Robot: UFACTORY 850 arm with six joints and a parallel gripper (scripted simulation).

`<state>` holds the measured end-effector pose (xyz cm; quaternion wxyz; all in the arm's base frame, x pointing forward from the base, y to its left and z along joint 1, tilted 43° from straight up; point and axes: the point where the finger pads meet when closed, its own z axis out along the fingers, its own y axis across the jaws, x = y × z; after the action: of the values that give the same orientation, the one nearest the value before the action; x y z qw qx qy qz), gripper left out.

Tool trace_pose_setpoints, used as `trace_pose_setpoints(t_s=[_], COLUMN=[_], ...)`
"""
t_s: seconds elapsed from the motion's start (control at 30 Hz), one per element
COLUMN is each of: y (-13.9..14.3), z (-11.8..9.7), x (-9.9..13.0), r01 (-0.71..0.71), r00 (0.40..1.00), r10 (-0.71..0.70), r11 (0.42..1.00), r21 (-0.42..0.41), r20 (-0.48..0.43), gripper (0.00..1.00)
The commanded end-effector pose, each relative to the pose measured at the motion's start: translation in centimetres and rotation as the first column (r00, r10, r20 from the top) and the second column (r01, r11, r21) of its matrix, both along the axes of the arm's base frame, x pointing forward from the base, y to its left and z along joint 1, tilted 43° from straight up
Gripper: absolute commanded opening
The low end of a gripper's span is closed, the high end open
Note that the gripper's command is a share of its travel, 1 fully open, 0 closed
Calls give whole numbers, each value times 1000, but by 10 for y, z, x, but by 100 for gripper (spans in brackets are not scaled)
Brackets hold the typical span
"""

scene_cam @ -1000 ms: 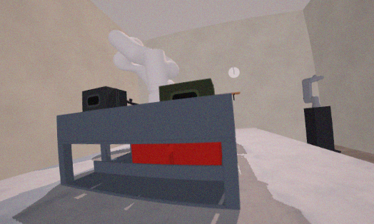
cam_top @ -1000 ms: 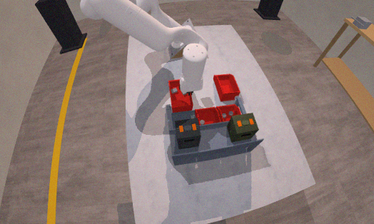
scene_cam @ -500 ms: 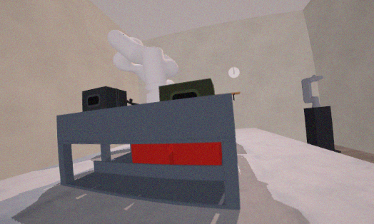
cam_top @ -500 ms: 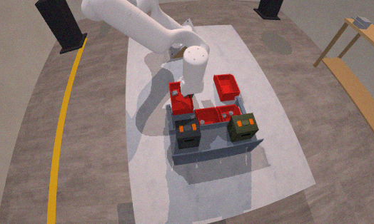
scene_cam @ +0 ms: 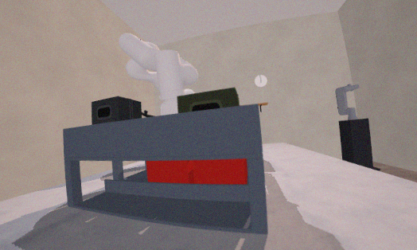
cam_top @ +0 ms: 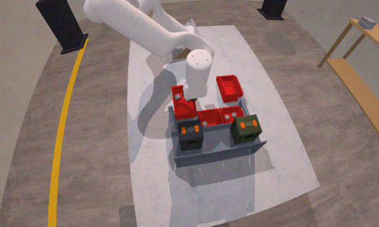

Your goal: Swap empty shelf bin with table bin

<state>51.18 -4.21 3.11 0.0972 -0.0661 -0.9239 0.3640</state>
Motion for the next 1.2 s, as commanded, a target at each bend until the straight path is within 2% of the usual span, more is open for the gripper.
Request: trace_pose_setpoints(t_s=[0.0,1.17], y=[0,-1], z=[1,1], x=[5,34], r01=[-1,0], r00=[1000,1000], r10=[1,0], r11=[1000,1000], r21=[0,0], r20=[1,1], gripper=[0,0])
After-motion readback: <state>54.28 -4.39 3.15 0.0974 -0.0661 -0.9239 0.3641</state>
